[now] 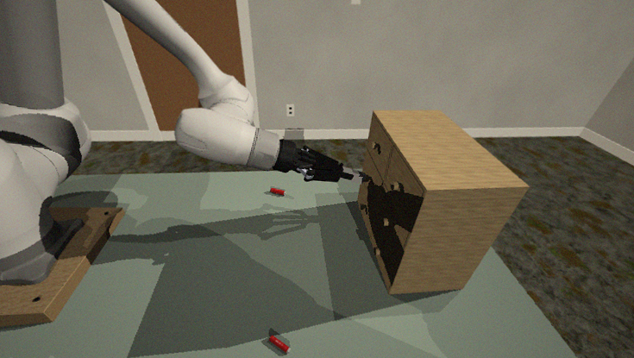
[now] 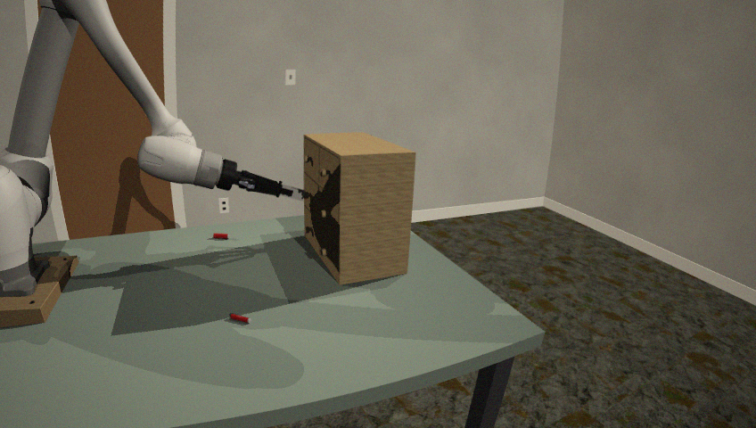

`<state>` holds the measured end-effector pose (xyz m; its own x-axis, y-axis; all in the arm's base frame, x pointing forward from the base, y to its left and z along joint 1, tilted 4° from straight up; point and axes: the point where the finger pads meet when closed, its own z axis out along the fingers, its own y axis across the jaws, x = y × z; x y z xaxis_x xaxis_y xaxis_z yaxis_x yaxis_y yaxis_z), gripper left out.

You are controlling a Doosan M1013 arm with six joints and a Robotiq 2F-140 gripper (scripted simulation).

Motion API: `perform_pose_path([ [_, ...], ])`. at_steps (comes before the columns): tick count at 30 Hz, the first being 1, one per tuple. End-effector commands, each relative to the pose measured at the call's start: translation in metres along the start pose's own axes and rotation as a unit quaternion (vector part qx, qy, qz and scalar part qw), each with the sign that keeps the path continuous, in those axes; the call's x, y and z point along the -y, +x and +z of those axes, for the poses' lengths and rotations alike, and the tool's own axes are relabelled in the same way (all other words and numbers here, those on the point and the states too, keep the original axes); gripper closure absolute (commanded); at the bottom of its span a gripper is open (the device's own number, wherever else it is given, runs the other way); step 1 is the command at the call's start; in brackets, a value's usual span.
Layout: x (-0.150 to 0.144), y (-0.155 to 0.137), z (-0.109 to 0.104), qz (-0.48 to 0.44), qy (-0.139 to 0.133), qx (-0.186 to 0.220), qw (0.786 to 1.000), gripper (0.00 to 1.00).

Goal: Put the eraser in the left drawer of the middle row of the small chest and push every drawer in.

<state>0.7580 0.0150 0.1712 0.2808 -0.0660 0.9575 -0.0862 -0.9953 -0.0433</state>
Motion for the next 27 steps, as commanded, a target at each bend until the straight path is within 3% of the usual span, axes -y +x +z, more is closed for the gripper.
perform_pose_path([
  [1, 0.000, 0.000, 0.000, 0.000, 0.000, 0.000, 1.000, 1.00],
  [19, 0.000, 0.000, -0.001, 0.000, 0.000, 0.000, 1.000, 1.00],
  [27, 0.000, -0.007, -0.019, 0.000, 0.000, 0.000, 1.000, 1.00],
])
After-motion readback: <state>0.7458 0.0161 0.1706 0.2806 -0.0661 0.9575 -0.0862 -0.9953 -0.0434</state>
